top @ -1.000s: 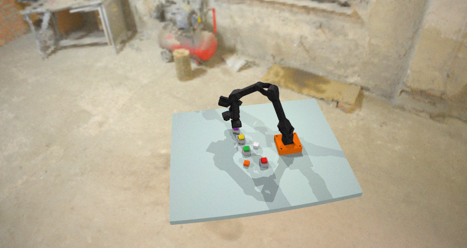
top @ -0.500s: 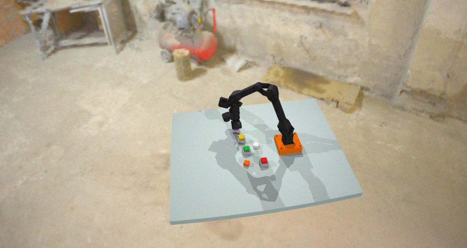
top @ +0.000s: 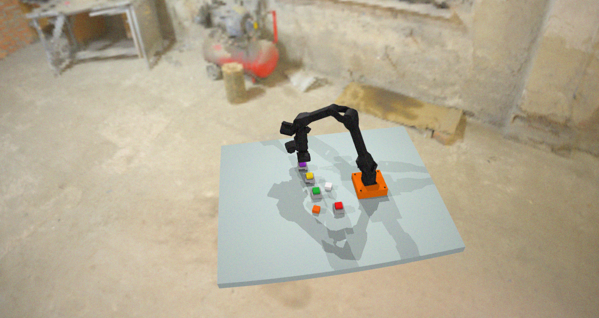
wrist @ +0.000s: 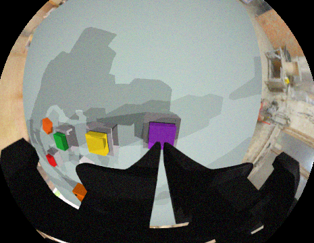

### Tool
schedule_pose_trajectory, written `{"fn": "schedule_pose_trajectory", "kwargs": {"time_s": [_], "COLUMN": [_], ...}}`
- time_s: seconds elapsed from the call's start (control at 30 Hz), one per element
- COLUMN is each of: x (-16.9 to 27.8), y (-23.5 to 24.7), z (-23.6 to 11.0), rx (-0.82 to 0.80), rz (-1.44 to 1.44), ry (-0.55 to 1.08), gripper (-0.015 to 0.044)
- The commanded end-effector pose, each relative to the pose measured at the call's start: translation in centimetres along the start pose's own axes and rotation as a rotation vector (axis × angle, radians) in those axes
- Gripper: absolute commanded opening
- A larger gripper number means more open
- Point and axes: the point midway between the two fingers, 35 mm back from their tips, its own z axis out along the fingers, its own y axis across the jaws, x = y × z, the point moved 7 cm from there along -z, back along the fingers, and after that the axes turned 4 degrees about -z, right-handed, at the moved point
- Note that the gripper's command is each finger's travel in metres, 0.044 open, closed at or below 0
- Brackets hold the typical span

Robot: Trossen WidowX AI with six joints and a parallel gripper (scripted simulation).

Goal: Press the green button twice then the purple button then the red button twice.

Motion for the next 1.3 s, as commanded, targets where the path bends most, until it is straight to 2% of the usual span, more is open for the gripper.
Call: {"fn": "schedule_pose_trajectory", "kwargs": {"time_s": [0.0, 0.07, 0.2, 0.43, 0.6, 0.8, 1.07, 1.27], "x": [0.0, -0.1, 0.0, -0.4, -1.4, -0.5, 4.3, 9.3], "y": [-0.1, -0.1, -0.1, 1.3, 8.7, 17.0, 26.7, 31.4], "z": [-1.0, -2.0, -6.9, -7.3, -7.9, -8.2, -7.9, -7.4], "rx": [0.007, 0.007, 0.007, 0.004, -0.011, -0.029, -0.033, -0.025], "rz": [0.000, 0.000, 0.000, -0.006, -0.044, -0.061, -0.028, -0.005], "ry": [-0.005, -0.006, -0.006, -0.009, -0.026, -0.029, -0.009, 0.002], "gripper": [0.0020, 0.0020, 0.0020, 0.0020, 0.0020, 0.0020, 0.0020, 0.0020]}}
